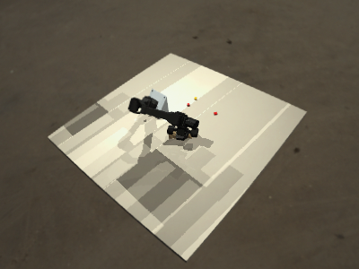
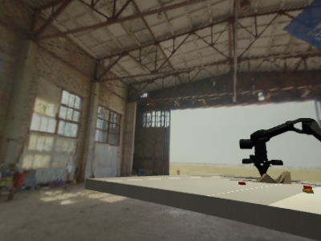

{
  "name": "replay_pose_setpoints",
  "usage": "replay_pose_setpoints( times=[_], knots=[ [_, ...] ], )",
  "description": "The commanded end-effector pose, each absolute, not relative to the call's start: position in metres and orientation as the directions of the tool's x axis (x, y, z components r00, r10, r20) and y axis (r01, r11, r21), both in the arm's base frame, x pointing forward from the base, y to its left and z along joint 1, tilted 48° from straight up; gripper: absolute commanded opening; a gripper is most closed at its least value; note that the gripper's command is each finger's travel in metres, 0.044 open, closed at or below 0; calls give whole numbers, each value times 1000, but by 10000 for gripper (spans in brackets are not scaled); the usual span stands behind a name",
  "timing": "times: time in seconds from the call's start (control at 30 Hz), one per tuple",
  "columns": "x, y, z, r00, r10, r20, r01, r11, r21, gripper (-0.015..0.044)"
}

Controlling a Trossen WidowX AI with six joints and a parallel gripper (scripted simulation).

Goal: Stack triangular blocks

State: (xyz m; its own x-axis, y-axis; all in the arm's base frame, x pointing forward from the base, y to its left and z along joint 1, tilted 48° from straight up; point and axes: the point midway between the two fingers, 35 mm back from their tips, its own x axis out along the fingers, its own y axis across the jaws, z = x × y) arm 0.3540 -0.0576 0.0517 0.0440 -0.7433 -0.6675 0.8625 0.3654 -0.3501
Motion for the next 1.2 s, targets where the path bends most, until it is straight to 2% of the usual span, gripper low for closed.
replay_pose_setpoints(
  times=[0.0, 1.17],
  knots=[
    [353, -60, 49, 44, -746, -664, 857, 369, -359, 0],
    [307, -8, -9, 42, -744, -667, 857, 371, -359, 0]
  ],
)
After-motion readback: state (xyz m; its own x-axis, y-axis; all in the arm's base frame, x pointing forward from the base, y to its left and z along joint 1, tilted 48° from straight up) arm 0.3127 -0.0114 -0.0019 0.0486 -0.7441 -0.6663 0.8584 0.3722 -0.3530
